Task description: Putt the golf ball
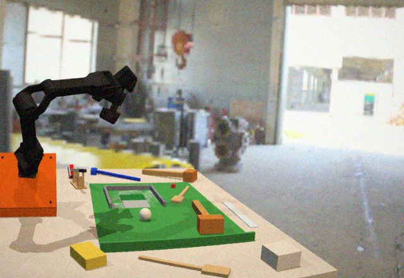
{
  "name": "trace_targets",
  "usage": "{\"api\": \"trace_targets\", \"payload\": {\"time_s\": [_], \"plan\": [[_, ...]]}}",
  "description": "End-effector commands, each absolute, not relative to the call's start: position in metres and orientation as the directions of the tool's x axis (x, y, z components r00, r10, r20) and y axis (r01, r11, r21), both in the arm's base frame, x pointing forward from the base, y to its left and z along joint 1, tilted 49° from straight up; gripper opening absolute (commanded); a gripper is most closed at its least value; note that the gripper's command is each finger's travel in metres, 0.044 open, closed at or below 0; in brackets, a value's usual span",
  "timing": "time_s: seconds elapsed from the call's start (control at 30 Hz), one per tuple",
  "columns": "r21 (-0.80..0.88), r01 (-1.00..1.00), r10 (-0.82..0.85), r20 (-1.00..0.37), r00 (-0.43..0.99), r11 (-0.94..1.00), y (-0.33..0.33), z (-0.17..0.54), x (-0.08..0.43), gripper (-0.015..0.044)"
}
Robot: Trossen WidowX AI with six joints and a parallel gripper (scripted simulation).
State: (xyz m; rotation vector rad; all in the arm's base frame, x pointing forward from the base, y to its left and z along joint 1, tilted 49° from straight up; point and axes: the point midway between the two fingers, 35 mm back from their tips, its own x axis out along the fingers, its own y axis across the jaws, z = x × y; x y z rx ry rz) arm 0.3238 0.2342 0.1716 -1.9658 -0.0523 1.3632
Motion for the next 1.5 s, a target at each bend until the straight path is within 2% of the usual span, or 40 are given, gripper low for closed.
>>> {"api": "trace_targets", "payload": {"time_s": [0.0, 0.17, 0.33, 0.5, 0.67, 1.47], "plan": [[-0.395, -0.585, 0.255, -0.916, 0.31, -0.709, 0.25, 0.101, 0.317, 0.044], [-0.165, -0.762, 0.033, -0.982, 0.186, -0.626, 0.254, 0.025, 0.299, 0.044], [0.024, -0.868, -0.212, -0.973, 0.095, -0.497, 0.244, -0.044, 0.273, 0.044], [0.128, -0.927, -0.458, -0.887, 0.052, -0.352, 0.223, -0.103, 0.242, 0.044], [0.132, -0.961, -0.668, -0.741, 0.068, -0.244, 0.193, -0.151, 0.211, 0.044], [0.124, -0.965, -0.698, -0.712, 0.077, -0.233, 0.162, -0.187, 0.208, 0.044]]}}
